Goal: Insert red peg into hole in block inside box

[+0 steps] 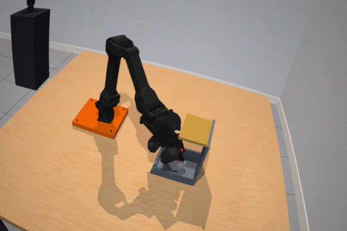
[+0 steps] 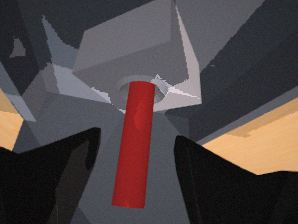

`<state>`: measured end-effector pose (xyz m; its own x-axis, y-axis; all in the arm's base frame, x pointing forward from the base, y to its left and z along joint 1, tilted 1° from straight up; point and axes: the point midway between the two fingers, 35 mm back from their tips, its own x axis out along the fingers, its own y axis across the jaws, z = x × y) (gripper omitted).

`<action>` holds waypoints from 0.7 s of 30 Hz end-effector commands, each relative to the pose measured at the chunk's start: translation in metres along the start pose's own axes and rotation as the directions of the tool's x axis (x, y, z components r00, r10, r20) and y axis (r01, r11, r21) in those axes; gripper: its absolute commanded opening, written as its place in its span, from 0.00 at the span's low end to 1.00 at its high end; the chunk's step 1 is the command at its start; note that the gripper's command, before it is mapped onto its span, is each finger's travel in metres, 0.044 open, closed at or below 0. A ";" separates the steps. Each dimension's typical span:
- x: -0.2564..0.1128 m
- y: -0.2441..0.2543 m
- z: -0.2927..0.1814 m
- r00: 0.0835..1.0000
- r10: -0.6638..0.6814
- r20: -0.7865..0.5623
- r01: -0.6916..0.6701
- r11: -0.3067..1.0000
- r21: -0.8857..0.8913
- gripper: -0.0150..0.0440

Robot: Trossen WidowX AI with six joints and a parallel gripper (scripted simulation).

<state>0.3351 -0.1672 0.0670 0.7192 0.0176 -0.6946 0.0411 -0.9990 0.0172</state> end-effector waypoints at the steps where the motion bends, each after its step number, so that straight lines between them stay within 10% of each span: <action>1: -0.008 -0.001 0.007 1.000 -0.001 0.002 0.001 1.000 0.000 0.63; 14: -0.038 -0.009 0.040 1.000 -0.002 0.011 0.001 1.000 0.003 0.63; 21: -0.062 -0.007 0.033 1.000 -0.001 0.014 0.001 1.000 0.002 0.94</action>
<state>0.2722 -0.1602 0.0742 0.7024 0.0238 -0.7114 0.0379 -0.9993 0.0040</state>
